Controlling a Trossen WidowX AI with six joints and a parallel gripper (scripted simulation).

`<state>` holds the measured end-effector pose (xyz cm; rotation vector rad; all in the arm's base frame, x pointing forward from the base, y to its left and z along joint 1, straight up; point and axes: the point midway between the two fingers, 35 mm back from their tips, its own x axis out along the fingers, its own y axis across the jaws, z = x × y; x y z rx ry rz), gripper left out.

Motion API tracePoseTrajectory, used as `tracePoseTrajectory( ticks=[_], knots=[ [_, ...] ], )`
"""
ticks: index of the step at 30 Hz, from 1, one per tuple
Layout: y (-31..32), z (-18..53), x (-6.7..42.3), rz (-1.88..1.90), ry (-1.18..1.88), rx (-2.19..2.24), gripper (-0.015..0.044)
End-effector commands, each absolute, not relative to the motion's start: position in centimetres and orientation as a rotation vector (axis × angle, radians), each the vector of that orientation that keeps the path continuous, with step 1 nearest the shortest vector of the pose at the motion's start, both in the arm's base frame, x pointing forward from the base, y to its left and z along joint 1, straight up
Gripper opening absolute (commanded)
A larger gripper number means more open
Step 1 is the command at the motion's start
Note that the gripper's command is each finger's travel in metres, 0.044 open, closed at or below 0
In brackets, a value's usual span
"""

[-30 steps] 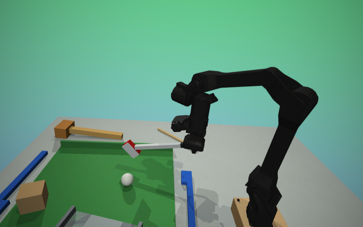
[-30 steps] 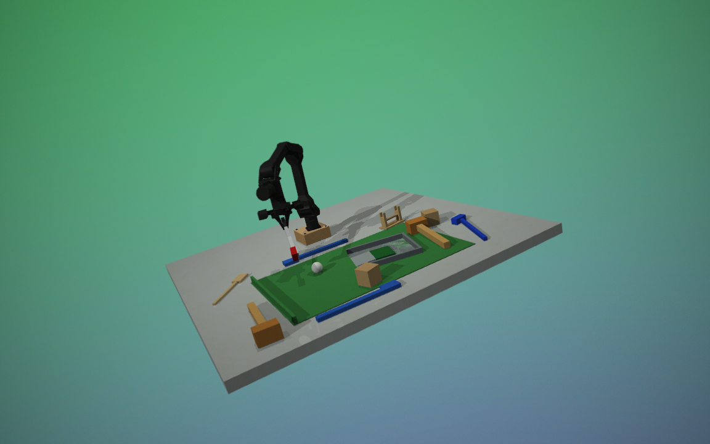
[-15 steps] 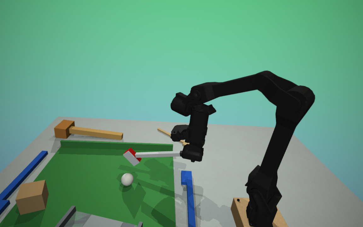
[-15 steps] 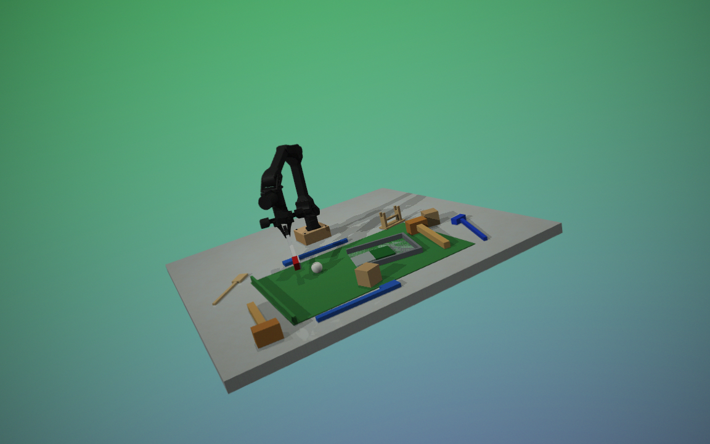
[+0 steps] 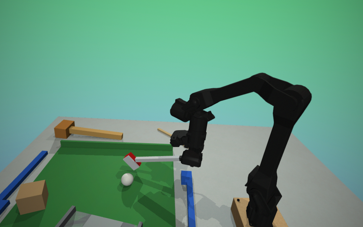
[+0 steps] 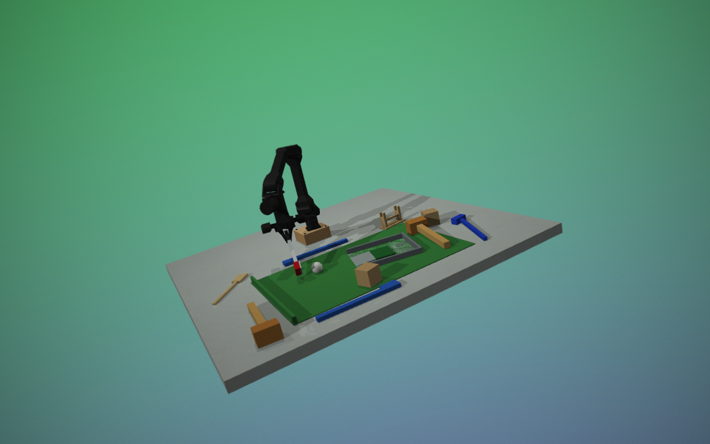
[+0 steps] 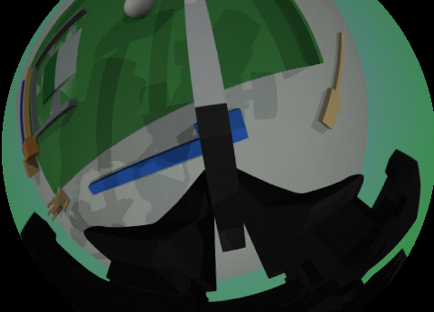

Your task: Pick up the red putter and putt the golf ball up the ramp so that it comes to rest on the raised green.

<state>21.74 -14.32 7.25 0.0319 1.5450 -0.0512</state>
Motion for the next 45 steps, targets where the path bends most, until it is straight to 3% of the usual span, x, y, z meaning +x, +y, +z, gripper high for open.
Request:
tracePoseTrajectory(
  ticks=[1,35,45],
  knots=[
    [-14.4,6.5,21.7,-0.057,1.546,0.034,0.0],
    [-17.1,6.2,21.4,-0.057,1.551,0.04,0.0],
    [-6.3,6.2,22.8,-0.051,1.546,0.041,0.0]
  ],
)
